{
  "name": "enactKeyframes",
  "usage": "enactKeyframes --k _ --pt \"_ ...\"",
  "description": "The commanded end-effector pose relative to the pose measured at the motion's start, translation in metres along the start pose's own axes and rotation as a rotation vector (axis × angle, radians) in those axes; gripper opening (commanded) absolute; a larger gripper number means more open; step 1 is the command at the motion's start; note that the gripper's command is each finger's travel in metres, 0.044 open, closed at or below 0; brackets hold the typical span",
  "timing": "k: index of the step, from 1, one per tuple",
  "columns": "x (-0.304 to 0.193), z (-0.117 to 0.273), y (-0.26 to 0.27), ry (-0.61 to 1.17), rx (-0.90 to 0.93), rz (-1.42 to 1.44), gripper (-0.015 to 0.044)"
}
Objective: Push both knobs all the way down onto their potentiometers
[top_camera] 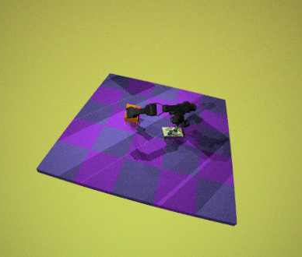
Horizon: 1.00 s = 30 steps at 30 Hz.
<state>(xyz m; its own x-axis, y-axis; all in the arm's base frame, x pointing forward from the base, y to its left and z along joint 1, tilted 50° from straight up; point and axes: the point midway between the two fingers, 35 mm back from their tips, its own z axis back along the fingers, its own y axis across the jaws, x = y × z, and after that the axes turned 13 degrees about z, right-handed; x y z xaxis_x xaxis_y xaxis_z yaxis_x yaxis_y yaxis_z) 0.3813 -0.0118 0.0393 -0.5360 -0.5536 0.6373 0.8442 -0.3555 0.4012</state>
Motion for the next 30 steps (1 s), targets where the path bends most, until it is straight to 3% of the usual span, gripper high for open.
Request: enactKeyframes --k 1,30 --pt "0.0017 -0.011 0.0033 -0.013 -0.005 -0.014 0.0" --pt "0.0018 -0.015 0.0033 -0.013 -0.005 -0.014 0.0"
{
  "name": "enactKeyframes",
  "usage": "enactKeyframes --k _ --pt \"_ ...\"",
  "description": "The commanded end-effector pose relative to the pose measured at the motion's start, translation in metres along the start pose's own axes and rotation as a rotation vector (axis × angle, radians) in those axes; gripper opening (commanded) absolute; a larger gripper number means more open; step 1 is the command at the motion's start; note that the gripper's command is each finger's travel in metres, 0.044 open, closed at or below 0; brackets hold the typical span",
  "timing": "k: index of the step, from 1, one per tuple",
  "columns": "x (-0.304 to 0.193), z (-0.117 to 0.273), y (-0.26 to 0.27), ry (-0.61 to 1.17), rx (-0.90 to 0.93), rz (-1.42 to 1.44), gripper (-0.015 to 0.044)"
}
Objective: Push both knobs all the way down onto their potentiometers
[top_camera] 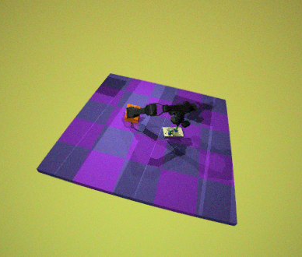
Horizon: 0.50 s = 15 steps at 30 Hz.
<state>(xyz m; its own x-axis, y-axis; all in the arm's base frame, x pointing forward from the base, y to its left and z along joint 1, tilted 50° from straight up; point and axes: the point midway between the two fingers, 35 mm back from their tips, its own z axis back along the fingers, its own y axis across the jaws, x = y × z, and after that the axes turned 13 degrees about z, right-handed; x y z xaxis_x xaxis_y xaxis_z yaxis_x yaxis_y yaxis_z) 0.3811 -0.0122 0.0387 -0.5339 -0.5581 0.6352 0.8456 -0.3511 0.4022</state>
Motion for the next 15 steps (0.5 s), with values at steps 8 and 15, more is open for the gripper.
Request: enactKeyframes --k 8,15 --pt "0.002 -0.0143 0.0035 -0.018 -0.009 -0.016 0.0" --pt "0.002 -0.0163 0.0035 -0.018 -0.009 -0.016 0.0"
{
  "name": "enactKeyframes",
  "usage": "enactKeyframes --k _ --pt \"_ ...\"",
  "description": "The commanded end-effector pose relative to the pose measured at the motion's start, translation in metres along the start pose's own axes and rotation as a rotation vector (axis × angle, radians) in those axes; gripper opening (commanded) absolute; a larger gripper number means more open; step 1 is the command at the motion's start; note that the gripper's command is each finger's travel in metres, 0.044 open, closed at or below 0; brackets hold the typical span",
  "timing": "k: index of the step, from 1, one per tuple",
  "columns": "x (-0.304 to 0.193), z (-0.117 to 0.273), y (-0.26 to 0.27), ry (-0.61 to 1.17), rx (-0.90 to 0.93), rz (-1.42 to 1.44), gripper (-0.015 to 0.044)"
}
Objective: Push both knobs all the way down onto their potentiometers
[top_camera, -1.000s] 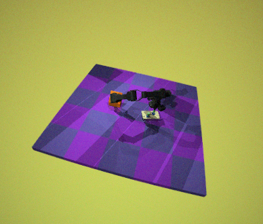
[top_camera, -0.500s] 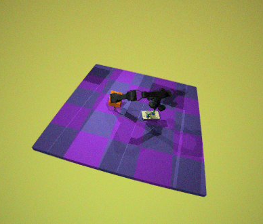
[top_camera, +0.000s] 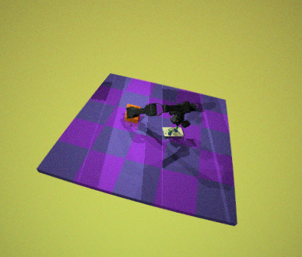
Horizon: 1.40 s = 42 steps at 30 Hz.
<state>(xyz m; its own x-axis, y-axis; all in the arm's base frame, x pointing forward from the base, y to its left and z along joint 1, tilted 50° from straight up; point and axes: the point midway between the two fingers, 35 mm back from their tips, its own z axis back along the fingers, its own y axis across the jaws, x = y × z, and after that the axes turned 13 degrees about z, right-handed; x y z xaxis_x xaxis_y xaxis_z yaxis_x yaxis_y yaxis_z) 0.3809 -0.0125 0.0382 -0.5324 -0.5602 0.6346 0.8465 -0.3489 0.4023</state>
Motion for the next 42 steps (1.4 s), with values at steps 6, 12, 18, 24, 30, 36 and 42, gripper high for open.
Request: enactKeyframes --k 6,12,18,24,30,36,42 --pt "0.0021 -0.0158 0.0037 -0.02 -0.011 -0.018 0.0" --pt "0.0022 -0.017 0.0037 -0.02 -0.011 -0.018 0.0" --pt "0.0022 -0.0178 0.0037 -0.02 -0.011 -0.018 0.0" --pt "0.0022 -0.0178 0.0037 -0.02 -0.011 -0.018 0.0" --pt "0.0022 -0.0198 0.0037 -0.021 -0.011 -0.018 0.0" --pt "0.0022 -0.0198 0.0037 -0.021 -0.011 -0.018 0.0" --pt "0.0023 -0.021 0.0037 -0.021 -0.011 -0.018 0.0"
